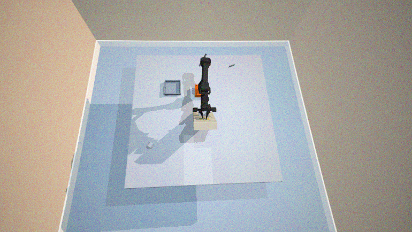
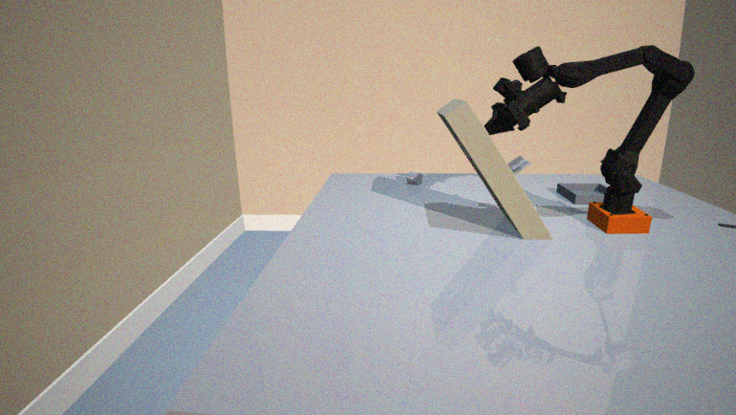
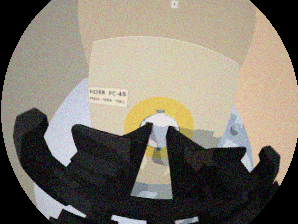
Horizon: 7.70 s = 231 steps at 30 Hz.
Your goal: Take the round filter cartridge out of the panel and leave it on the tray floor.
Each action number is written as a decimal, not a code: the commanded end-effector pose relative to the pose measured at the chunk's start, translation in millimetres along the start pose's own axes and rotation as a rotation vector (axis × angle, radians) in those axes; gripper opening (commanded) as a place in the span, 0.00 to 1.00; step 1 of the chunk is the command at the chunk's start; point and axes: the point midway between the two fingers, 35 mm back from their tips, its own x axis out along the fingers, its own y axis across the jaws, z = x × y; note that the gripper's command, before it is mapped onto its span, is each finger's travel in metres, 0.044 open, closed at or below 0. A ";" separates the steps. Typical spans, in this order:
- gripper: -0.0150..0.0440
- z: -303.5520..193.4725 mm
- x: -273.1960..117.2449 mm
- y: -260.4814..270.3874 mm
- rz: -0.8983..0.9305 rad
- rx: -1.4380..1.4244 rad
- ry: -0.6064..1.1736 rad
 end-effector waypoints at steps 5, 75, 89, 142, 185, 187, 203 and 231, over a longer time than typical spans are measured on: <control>0.41 -0.5 4.6 -0.6 -0.004 0.007 0.001; 0.25 -0.5 9.9 -0.6 -0.002 -1.759 0.003; 0.25 -0.5 10.7 -0.7 -0.002 -1.757 0.003; 0.25 -0.5 10.7 -0.7 -0.002 -1.757 0.003; 0.25 -70.0 -61.5 -3.4 0.005 -1.757 0.010; 0.25 -76.3 -60.5 -3.7 0.005 -1.757 0.010; 0.41 -71.9 -61.1 -3.6 0.009 -1.749 0.015; 0.81 57.5 -112.9 2.9 0.003 -1.690 0.007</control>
